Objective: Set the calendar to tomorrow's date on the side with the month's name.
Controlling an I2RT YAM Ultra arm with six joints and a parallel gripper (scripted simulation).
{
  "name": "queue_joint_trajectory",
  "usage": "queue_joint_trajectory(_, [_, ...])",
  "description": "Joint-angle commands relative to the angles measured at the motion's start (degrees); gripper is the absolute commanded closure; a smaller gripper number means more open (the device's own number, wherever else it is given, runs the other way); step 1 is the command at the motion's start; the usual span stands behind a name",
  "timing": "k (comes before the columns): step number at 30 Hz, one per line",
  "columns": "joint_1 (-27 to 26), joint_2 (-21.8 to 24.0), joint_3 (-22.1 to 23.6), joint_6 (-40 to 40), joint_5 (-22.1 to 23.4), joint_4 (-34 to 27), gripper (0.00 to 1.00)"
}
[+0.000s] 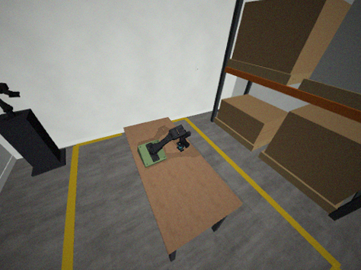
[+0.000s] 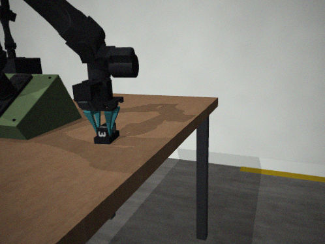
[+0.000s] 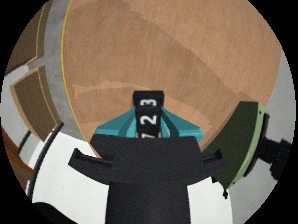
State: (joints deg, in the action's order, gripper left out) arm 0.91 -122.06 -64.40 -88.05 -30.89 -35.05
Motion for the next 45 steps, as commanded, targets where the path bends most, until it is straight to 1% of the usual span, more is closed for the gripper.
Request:
queue_joint_trajectory(1, [0.2,0.3,-0.1,0.0,-0.3,0.1,0.73])
queue_joint_trajectory(11, [0.3,0.4,-0.1,0.0,-0.3,-0.1,0.73])
queue_joint_trajectory(14, [0.8,1.1,-0.5,-0.6,-0.3,-1.5,0.73])
queue_joint_trajectory(17, [2.1,2.6,-1.7,-2.1,-0.2,-4.9,0.73])
queue_joint_trajectory(20, [3.9,4.6,-3.7,-4.3,0.0,-10.0,0.73])
queue_joint_trajectory(22, [3.9,4.6,-3.7,-4.3,0.0,-10.0,0.73])
queue_joint_trajectory(27, [7.1,7.2,-8.0,-7.9,0.3,-18.8,0.73])
queue_joint_trajectory(31, [8.5,8.1,-10.4,-9.6,0.5,-23.0,0.73])
queue_joint_trajectory(34, [8.8,8.3,-10.9,-9.9,0.5,-23.8,0.73])
queue_joint_trajectory(45, [8.8,8.3,-10.9,-9.9,0.5,-23.8,0.73])
